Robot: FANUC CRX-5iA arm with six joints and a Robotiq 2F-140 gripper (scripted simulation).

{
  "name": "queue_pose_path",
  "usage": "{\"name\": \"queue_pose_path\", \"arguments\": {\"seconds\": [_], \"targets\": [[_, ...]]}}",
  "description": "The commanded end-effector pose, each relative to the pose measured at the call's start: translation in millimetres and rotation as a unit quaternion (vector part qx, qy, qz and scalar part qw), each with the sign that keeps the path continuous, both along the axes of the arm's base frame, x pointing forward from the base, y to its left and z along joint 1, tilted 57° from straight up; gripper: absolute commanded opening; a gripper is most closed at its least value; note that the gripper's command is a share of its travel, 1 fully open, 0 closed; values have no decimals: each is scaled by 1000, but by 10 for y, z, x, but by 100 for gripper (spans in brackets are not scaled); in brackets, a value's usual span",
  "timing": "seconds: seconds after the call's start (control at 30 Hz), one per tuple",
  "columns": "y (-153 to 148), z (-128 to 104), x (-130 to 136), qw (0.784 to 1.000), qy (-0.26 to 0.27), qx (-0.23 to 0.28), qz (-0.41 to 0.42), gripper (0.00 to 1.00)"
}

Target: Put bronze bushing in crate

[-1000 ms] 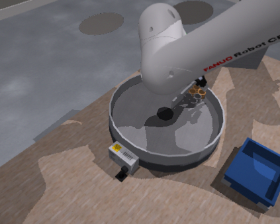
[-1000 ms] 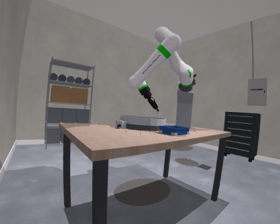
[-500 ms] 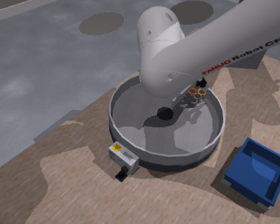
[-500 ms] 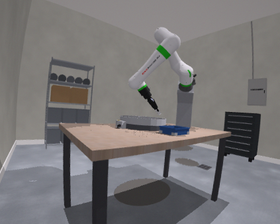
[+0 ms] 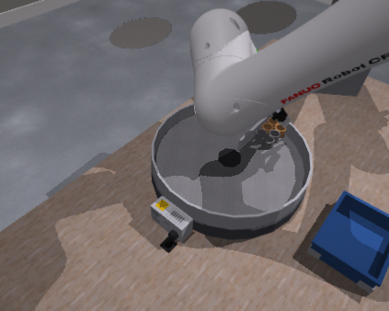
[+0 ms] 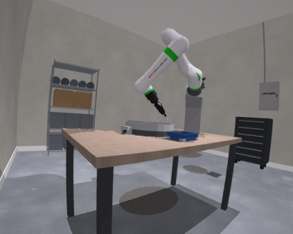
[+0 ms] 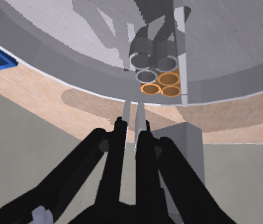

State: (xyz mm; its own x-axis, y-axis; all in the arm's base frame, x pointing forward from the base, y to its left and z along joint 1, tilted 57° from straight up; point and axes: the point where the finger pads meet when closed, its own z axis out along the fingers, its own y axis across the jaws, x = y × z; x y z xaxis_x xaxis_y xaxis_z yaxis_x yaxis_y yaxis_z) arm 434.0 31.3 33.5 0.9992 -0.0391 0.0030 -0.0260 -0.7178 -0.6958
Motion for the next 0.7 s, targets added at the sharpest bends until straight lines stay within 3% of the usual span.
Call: {"name": "queue_pose_path", "arguments": {"seconds": [0.0,0.67], "targets": [[-2,0,0,1000,0,0,0,6],[110,-118,149,1000,0,1,1,6]]}}
